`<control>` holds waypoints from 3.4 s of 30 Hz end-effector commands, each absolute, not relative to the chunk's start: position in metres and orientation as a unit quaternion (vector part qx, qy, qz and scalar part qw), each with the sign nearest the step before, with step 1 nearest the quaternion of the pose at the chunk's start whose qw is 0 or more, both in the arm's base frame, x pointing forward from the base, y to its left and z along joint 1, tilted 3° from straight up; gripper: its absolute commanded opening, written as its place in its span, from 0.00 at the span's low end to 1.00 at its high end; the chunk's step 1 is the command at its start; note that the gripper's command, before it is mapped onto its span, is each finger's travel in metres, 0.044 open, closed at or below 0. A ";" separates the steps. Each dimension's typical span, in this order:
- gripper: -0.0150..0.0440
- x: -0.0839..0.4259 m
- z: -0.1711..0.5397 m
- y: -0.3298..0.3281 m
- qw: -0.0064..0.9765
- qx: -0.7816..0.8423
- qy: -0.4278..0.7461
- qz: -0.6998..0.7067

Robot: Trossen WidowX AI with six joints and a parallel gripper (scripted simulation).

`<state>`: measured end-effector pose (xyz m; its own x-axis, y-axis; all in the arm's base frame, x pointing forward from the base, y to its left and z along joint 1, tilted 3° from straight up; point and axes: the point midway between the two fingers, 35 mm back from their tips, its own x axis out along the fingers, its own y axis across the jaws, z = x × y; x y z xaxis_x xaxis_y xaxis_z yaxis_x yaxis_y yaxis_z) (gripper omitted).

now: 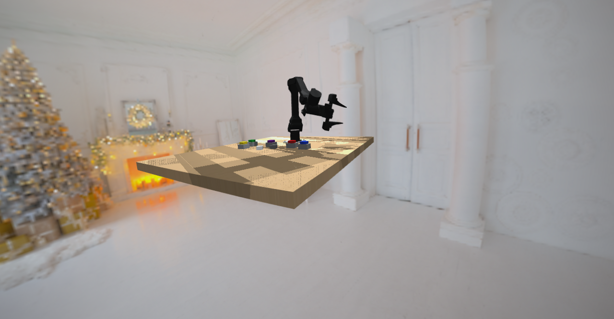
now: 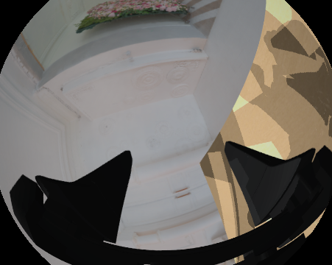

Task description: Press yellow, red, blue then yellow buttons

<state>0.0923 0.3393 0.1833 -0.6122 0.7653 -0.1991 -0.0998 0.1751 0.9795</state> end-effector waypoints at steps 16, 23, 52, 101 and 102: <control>0.93 0.316 0.155 0.216 0.706 0.220 0.556 0.378; 0.93 0.363 0.148 0.111 0.776 0.156 0.554 0.258; 0.80 0.297 0.142 -0.170 0.724 -0.009 0.689 0.025; 0.29 0.299 0.065 -0.167 0.724 -0.009 0.689 0.026; 0.29 0.299 0.065 -0.167 0.724 -0.009 0.689 0.026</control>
<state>0.3001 -0.1670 0.0684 0.0553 0.0264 -0.9981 -0.0490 0.9985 0.0237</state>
